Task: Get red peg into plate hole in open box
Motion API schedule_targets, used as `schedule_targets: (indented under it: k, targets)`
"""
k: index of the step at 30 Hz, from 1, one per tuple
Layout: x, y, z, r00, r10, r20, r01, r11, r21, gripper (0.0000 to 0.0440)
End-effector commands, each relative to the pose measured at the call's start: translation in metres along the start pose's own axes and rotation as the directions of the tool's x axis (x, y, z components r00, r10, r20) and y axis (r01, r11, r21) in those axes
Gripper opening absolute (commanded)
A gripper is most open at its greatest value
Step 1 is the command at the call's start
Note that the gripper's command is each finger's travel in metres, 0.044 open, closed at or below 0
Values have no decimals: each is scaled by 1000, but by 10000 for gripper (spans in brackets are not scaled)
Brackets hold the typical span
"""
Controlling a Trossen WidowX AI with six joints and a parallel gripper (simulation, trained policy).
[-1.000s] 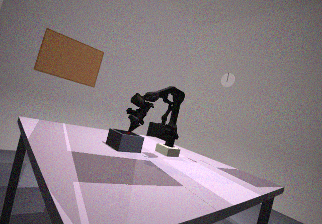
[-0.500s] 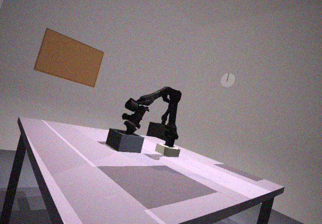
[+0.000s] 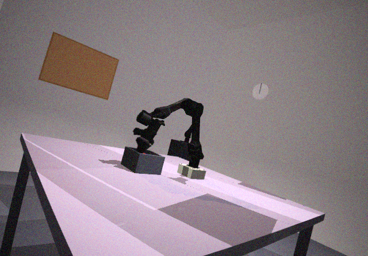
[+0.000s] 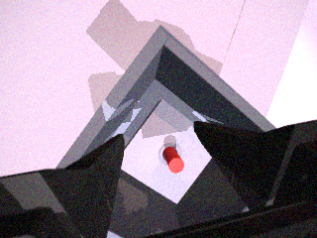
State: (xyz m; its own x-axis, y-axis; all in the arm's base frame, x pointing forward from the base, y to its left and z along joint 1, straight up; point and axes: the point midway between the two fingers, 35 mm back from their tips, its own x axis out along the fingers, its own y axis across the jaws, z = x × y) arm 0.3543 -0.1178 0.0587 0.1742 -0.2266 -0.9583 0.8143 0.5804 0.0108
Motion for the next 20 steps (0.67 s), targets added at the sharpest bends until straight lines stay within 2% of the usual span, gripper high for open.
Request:
schedule_targets:
  k: [1, 20]
  targets:
    - [0, 3, 14, 1000, -10, 16, 11, 1000, -18, 434]
    - [-13, 6, 76, 986, -2, 167, -1, 1000, 14, 440]
